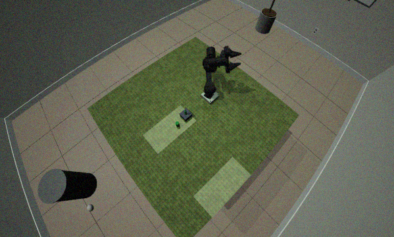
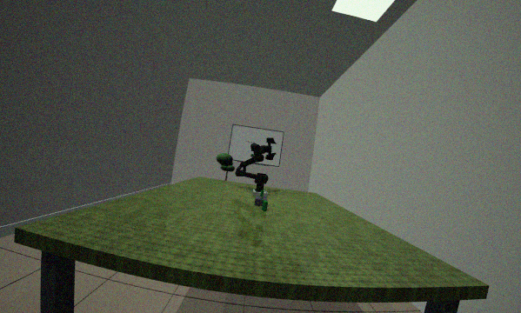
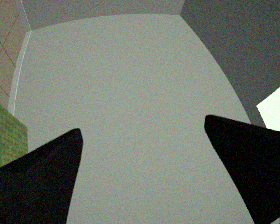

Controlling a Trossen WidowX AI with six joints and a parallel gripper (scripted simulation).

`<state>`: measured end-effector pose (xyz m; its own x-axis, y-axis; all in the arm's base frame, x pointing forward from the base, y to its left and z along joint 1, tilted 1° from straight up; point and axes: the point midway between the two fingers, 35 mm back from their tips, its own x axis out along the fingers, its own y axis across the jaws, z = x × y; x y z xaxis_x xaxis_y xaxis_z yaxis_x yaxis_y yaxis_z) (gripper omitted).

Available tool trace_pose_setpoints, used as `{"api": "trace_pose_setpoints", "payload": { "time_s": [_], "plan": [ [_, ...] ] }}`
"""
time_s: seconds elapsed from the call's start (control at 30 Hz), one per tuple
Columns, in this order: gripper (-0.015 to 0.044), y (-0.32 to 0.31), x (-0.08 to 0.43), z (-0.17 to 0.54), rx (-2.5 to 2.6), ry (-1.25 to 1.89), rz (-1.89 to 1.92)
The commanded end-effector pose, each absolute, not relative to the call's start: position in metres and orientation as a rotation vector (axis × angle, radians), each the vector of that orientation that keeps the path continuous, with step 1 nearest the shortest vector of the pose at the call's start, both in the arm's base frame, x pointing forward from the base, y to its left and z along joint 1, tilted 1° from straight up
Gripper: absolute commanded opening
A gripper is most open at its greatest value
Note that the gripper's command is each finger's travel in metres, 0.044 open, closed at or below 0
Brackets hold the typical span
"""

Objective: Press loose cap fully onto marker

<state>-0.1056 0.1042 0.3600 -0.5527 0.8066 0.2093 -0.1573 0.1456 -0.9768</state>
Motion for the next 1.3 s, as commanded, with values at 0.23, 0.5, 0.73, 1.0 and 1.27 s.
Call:
{"api": "trace_pose_setpoints", "payload": {
  "time_s": [0.23,0.5,0.73,1.0,1.27],
  "plan": [
    [0.0237,0.139,-0.039,0.405,-0.382,-1.188,1.524],
    [0.0237,0.176,0.077,0.427,-0.021,-0.542,1.408],
    [0.0237,0.180,0.187,0.406,0.250,-0.055,1.137],
    [0.0237,0.154,0.284,0.354,0.517,0.372,0.754],
    [0.0237,0.089,0.362,0.265,0.842,0.816,0.144]
  ]
}}
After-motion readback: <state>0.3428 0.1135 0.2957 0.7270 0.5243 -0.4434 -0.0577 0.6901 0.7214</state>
